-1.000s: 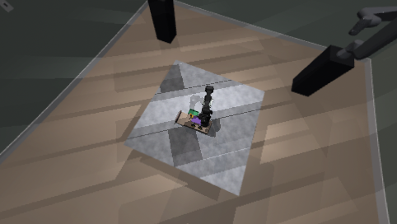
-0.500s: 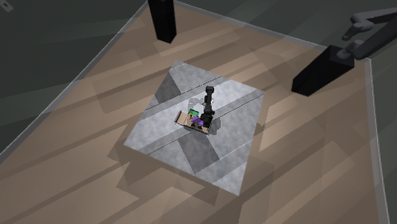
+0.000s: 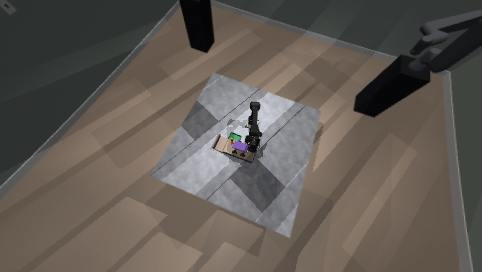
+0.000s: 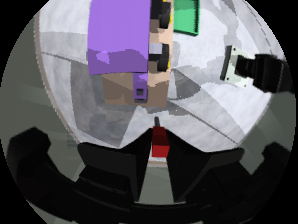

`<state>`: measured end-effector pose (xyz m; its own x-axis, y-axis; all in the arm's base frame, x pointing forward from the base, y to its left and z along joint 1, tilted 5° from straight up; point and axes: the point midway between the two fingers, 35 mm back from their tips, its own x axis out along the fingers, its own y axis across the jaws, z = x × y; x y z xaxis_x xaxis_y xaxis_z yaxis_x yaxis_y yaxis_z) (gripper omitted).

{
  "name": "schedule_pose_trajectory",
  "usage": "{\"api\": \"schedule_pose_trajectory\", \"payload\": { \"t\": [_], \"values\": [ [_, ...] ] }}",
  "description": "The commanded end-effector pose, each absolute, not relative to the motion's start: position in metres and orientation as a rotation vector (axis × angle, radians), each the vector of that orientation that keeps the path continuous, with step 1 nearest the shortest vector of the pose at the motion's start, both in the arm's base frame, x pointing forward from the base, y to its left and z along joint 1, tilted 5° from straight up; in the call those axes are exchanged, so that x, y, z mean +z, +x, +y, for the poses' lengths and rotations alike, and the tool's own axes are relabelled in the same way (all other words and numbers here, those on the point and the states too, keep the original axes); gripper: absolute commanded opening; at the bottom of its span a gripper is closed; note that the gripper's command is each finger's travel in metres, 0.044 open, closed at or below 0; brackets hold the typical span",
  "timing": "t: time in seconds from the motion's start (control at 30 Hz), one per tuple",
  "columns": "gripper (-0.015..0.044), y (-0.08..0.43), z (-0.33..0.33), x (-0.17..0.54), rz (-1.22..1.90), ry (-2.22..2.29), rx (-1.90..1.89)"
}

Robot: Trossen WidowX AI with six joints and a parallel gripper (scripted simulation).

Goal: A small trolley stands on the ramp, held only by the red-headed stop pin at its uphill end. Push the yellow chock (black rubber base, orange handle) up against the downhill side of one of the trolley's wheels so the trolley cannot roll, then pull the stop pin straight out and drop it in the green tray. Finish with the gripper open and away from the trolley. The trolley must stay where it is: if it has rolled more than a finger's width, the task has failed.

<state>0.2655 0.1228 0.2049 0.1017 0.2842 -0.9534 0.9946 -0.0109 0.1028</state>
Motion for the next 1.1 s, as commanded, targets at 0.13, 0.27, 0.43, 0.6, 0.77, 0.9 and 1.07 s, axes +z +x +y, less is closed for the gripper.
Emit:
{"api": "schedule_pose_trajectory", "payload": {
  "t": [0.13, 0.27, 0.43, 0.6, 0.77, 0.9, 1.07],
  "values": [
    [0.0000, 0.239, 0.123, 0.202, 1.336, 1.463, -0.977],
    [0.0000, 0.228, 0.124, 0.200, 1.337, 1.462, -0.978],
    [0.0000, 0.215, 0.123, 0.199, 1.337, 1.462, -0.979],
    [0.0000, 0.213, 0.123, 0.199, 1.337, 1.462, -0.979],
    [0.0000, 0.215, 0.109, 0.197, 1.336, 1.461, -0.980],
    [0.0000, 0.217, 0.096, 0.195, 1.335, 1.460, -0.980],
    [0.0000, 0.219, 0.080, 0.192, 1.334, 1.459, -0.981]
  ]
}}
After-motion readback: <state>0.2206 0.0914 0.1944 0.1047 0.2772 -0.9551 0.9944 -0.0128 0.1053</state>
